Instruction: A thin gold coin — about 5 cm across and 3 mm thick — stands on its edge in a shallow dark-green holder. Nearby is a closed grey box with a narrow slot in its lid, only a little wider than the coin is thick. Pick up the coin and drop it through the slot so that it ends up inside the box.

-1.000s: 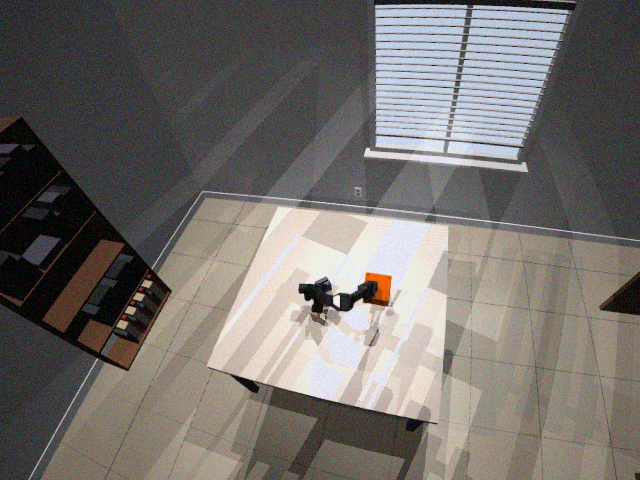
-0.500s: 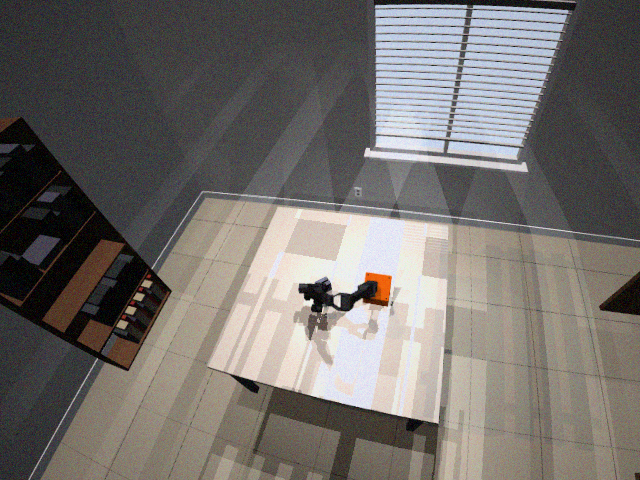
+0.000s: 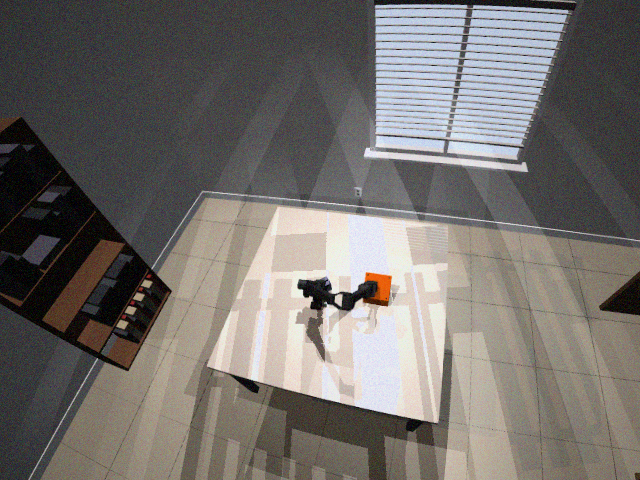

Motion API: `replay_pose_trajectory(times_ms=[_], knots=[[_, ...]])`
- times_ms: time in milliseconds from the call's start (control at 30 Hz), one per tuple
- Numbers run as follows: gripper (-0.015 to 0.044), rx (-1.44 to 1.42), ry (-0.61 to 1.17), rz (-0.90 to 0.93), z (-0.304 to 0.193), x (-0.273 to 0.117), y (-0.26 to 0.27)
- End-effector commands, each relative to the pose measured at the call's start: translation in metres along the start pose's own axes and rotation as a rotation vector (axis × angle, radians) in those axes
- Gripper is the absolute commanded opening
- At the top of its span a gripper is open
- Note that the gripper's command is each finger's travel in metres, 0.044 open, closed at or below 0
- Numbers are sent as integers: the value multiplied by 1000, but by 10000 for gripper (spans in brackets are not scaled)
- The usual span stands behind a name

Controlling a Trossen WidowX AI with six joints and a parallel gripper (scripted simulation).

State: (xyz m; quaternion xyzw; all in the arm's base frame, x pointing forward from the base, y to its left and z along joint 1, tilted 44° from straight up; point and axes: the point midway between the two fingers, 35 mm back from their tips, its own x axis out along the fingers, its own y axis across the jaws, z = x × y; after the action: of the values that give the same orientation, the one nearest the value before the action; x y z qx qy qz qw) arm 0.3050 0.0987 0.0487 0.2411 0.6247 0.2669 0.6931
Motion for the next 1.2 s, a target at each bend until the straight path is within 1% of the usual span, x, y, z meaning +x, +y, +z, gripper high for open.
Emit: replay_pose_trajectory(times_ms=[0, 667, 800, 1167], knots=[[0, -7, 1, 3, 2, -11, 1], [0, 0, 29, 27, -5, -61, 4], [0, -5, 31, 30, -5, -64, 4], [0, -349, 25, 35, -4, -65, 7]])
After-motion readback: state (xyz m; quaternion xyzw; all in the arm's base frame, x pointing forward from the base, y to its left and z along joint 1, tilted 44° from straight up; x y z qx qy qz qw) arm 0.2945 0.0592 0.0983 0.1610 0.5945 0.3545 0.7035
